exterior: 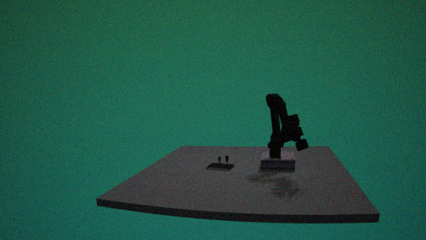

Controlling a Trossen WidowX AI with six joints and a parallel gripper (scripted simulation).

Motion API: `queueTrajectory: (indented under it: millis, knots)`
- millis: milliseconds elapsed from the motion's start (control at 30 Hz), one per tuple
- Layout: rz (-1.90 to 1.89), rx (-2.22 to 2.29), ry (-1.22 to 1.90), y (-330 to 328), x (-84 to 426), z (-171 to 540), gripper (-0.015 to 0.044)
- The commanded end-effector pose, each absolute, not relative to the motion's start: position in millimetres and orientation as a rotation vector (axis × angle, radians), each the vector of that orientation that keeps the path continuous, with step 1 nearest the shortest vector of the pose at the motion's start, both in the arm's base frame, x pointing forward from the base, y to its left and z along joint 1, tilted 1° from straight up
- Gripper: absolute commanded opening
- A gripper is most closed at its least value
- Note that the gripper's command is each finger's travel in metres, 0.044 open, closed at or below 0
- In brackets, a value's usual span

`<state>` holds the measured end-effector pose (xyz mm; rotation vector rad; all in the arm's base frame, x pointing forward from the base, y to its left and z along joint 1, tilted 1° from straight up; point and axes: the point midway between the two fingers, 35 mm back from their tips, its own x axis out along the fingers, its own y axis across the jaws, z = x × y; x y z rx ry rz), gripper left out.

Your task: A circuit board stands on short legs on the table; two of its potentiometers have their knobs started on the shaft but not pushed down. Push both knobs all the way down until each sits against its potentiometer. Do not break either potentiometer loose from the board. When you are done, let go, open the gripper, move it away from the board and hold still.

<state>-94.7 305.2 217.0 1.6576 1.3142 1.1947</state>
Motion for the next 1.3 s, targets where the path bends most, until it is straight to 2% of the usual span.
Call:
queueTrajectory:
  millis: [0, 467, 900, 1267]
  knots:
    - [1.193, 1.654, 1.31, 306.0, -94.1, 216.7, 0.0374]
    - [1.026, 1.355, 1.008, 361.3, -18.7, 186.1, 0.0006]
    - [0.802, 1.112, 0.88, 380.0, 74.9, 156.3, 0.0]
    - [0.55, 0.846, 0.812, 361.1, 172.2, 128.1, 0.0]
